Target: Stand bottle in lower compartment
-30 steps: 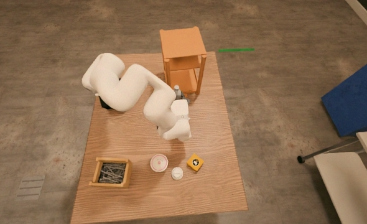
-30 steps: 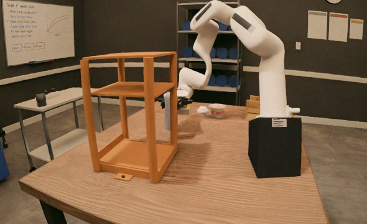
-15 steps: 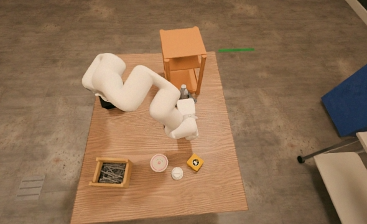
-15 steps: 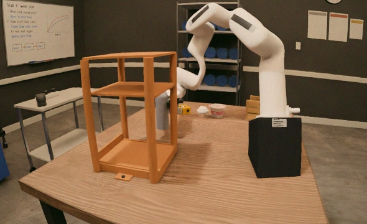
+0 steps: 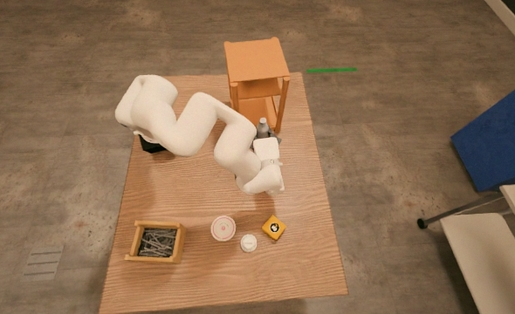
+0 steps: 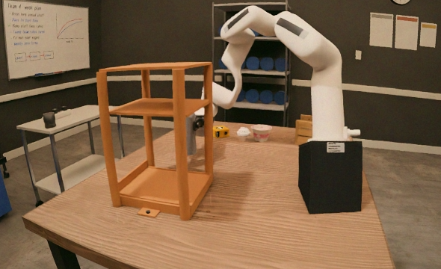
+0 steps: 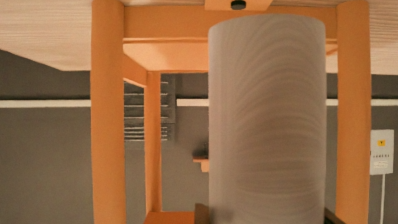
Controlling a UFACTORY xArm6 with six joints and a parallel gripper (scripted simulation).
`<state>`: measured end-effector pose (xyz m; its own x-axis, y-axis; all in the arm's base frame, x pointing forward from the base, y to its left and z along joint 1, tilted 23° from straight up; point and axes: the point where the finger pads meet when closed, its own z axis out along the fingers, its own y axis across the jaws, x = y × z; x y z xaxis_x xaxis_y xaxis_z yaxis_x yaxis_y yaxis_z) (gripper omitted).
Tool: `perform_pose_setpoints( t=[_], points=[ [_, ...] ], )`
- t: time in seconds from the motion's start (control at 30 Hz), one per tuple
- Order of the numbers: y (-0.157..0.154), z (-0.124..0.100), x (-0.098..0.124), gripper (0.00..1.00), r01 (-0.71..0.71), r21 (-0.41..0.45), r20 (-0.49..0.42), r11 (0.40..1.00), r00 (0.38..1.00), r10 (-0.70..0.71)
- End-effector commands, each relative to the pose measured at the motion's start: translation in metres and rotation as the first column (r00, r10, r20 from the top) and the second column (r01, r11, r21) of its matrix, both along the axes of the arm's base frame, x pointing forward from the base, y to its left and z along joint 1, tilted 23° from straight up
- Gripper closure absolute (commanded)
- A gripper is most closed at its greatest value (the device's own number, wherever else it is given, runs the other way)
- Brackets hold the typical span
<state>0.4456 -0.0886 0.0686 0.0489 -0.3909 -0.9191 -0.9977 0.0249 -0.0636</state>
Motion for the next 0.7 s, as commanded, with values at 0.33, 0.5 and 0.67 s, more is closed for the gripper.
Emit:
perform_pose_setpoints(
  t=[0.33,0.5,0.67],
  points=[
    [0.0001,0.0014,0.0025,1.00,-0.001,-0.001,0.003,1.000,1.000,0.001],
    [0.0013,0.0008,0.0026,1.00,-0.001,-0.001,0.003,1.000,1.000,0.001],
    [0.0028,0.0002,0.0027,1.00,-0.001,-0.001,0.003,1.000,1.000,0.001]
  ],
)
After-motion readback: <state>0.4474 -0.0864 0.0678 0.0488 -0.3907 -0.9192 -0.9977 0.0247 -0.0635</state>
